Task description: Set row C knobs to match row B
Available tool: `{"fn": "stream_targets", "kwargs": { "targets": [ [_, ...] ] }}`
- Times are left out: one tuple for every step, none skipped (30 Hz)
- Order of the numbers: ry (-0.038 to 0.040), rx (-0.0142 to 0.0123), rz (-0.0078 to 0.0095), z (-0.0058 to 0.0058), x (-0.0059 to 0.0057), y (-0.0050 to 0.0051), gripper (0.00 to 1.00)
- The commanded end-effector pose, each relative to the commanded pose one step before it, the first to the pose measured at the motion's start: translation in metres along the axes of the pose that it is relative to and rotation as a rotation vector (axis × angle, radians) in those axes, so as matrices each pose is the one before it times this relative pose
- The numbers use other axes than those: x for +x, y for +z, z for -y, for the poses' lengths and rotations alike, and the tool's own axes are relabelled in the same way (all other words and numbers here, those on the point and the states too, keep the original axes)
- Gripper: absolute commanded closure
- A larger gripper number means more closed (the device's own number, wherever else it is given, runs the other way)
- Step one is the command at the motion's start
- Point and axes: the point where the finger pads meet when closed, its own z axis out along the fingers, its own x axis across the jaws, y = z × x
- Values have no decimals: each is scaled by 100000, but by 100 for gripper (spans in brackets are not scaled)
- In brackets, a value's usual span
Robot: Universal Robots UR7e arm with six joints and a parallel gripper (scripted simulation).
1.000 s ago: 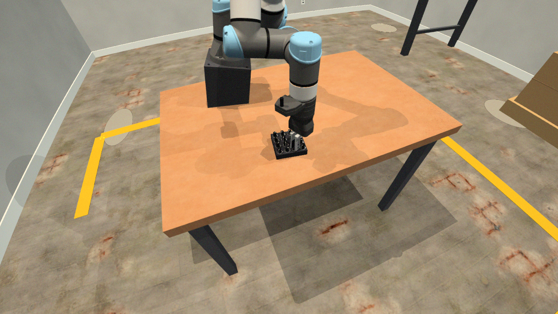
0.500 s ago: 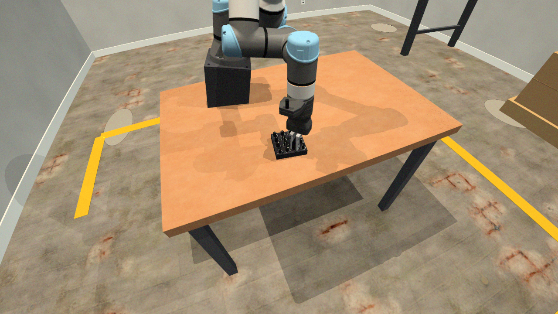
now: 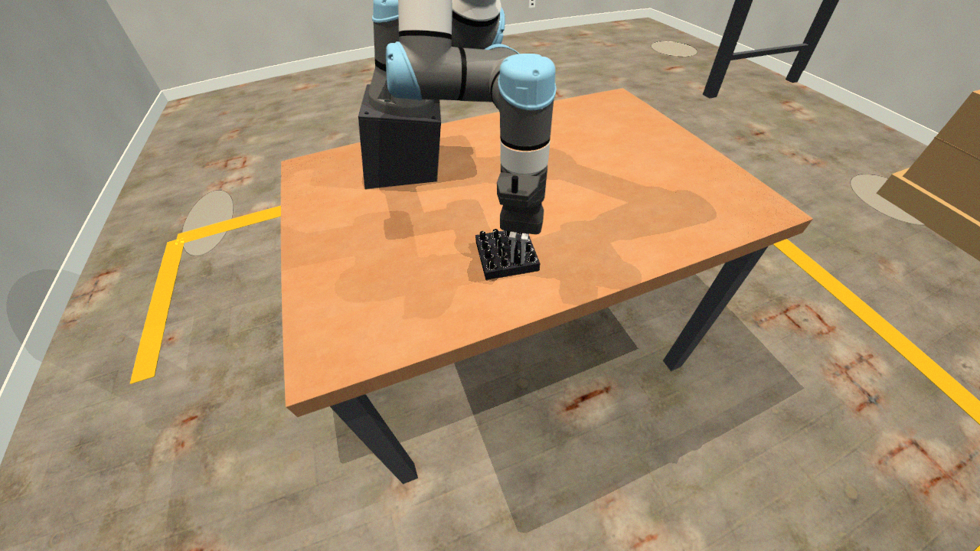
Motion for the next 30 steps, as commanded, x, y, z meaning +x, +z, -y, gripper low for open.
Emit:
{"fn": "stream_targets", "kwargs": {
  "targets": [
    [-9219,-37,256,40,-20,-41,70],
    [-1683,0,0,0,0,0,70],
    [-1644,0,0,0,0,0,70],
    [-1606,0,0,0,0,0,70],
    [0,0,0,0,0,0,70],
    [0,0,0,0,0,0,70],
    [-1565,0,0,0,0,0,70],
    [-1524,0,0,0,0,0,70],
    [-1482,0,0,0,0,0,70],
    [-1439,0,0,0,0,0,70],
    [-1395,0,0,0,0,0,70],
    [-1350,0,0,0,0,0,70],
    [-1305,0,0,0,0,0,70],
    [-1260,0,0,0,0,0,70],
    [-1213,0,0,0,0,0,70],
    [-1166,0,0,0,0,0,70],
    [-1119,0,0,0,0,0,70],
    [-1071,0,0,0,0,0,70],
    [-1024,0,0,0,0,0,70],
    [-976,0,0,0,0,0,70],
    [-929,0,0,0,0,0,70],
    [0,0,0,0,0,0,70],
    [0,0,0,0,0,0,70],
    [-881,0,0,0,0,0,70],
    [-833,0,0,-1,0,0,70],
    [-785,0,0,-1,0,0,70],
    [-738,0,0,0,0,0,70],
    [-691,0,0,0,0,0,70],
    [-644,0,0,0,0,0,70],
    [-599,0,0,0,0,0,70]
  ]
}}
